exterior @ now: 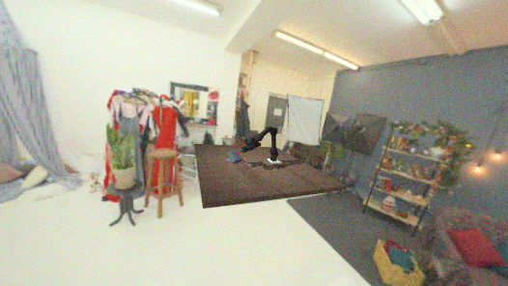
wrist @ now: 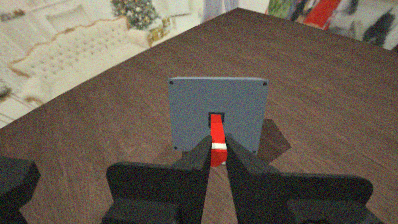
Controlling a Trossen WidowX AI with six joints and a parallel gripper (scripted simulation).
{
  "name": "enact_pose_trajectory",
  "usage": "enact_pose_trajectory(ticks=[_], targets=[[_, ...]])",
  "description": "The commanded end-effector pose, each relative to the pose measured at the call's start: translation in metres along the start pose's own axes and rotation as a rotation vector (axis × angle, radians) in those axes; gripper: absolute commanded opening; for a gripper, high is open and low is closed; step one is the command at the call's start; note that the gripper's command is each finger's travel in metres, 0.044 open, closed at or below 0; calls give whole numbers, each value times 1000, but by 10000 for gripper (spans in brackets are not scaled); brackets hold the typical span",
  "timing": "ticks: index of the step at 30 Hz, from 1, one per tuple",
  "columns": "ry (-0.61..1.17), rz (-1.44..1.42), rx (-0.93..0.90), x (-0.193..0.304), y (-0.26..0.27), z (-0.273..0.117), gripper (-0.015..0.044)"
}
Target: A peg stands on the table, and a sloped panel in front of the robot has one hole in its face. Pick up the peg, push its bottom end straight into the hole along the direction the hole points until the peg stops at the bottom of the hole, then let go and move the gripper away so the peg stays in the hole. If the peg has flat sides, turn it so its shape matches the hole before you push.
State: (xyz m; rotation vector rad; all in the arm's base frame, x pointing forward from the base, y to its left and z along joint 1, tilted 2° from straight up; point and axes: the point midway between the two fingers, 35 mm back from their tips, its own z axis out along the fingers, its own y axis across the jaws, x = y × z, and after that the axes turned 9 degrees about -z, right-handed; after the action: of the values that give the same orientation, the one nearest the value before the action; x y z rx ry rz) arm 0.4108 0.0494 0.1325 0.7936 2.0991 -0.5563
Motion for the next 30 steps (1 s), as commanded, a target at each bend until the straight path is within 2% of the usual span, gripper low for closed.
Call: enact_pose_trajectory(ticks=[1, 30], targets=[[6, -9, 2, 3, 0, 2, 0], [0, 0, 0, 6, -2, 2, 0]])
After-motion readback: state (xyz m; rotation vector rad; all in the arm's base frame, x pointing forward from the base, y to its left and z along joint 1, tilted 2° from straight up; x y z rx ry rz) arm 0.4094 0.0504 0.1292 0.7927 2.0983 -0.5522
